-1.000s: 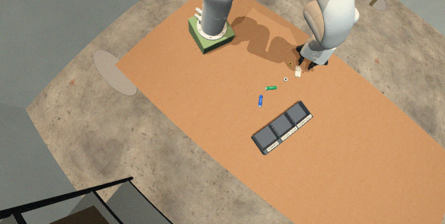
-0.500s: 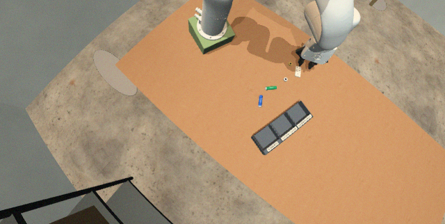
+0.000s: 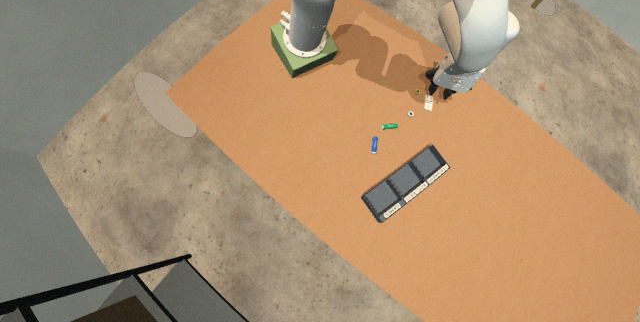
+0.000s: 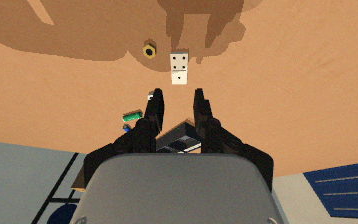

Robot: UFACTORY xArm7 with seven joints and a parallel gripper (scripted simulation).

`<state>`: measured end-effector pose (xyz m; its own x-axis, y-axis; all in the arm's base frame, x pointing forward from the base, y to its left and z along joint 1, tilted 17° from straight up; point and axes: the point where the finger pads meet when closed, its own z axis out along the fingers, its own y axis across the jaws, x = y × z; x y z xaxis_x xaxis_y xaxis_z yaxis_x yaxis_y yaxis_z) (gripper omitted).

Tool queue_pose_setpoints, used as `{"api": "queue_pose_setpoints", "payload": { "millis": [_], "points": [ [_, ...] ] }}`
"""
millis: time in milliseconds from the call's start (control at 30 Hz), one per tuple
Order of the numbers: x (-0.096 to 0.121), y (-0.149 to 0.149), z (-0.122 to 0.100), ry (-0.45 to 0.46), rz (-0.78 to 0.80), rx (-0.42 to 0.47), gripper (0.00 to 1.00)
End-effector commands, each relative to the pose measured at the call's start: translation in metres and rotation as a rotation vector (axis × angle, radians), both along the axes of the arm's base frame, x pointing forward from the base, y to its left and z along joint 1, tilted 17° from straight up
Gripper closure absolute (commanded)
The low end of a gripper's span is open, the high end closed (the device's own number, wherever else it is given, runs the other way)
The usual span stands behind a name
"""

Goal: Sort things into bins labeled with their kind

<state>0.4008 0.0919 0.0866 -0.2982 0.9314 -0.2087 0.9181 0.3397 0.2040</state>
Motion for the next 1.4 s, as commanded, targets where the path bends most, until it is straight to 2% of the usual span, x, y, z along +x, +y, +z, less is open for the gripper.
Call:
{"api": "queue_pose_setpoints", "payload": {
  "millis": [0, 400, 500, 567, 933, 1367],
  "points": [
    [0.001, 0.001, 0.001, -0.004, 0.001, 0.001, 0.59],
    [0.001, 0.001, 0.001, -0.003, 0.001, 0.001, 0.59],
    [0.004, -0.001, -0.010, -0.003, 0.001, 0.001, 0.59],
    [0.004, -0.001, -0.010, -0.003, 0.001, 0.001, 0.59],
    [0.016, -0.006, -0.051, -0.003, 0.001, 0.001, 0.59],
    [0.017, -0.007, -0.054, -0.003, 0.001, 0.001, 0.59]
  ]
}}
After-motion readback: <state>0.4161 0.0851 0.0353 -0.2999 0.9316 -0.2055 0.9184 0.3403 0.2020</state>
